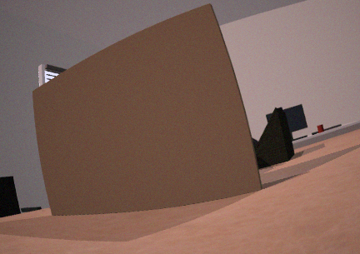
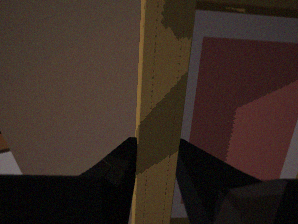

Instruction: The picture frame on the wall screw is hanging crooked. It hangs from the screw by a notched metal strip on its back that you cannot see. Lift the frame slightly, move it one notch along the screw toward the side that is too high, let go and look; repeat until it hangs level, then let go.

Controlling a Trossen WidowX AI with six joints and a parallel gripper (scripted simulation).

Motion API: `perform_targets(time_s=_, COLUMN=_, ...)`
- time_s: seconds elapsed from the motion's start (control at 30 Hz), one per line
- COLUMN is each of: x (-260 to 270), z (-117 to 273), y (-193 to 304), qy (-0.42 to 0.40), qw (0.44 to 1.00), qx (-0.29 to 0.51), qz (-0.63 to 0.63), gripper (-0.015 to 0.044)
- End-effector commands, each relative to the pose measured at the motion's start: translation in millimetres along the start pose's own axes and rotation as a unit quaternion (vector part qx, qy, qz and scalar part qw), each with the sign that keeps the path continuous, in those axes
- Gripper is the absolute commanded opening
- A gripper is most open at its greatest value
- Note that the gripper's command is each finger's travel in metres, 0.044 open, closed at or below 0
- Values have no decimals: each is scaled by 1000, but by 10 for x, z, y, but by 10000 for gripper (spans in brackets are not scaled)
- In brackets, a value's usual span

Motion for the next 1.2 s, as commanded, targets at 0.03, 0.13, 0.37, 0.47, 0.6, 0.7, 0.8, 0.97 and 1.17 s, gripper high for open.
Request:
perform_targets(time_s=0.03, x=8, z=-1, y=0, qy=2, qw=1000, qx=-2, qz=2, gripper=0)
perform_targets(time_s=0.13, x=17, z=0, y=2, qy=2, qw=1000, qx=-2, qz=2, gripper=0)
perform_targets(time_s=0.37, x=34, z=0, y=5, qy=2, qw=1000, qx=-2, qz=2, gripper=0)
perform_targets(time_s=0.47, x=38, z=0, y=5, qy=2, qw=1000, qx=-2, qz=2, gripper=0)
perform_targets(time_s=0.6, x=43, z=0, y=6, qy=2, qw=1000, qx=-2, qz=2, gripper=0)
perform_targets(time_s=0.7, x=46, z=0, y=6, qy=2, qw=1000, qx=-2, qz=2, gripper=0)
perform_targets(time_s=0.8, x=50, z=0, y=6, qy=2, qw=1000, qx=-2, qz=2, gripper=0)
perform_targets(time_s=0.97, x=56, z=0, y=6, qy=2, qw=1000, qx=-2, qz=2, gripper=0)
perform_targets(time_s=1.17, x=63, z=-1, y=7, qy=2, qw=1000, qx=-2, qz=2, gripper=0)
Point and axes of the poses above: the point midway between the two fingers, 35 mm back from their tips, its own z axis back along the fingers, its own x axis across the jaws, y = z × x, the point moved 6 cm from there along z, back along the fingers, and after that the axes turned 3 degrees about -z, right-handed, at the moved point
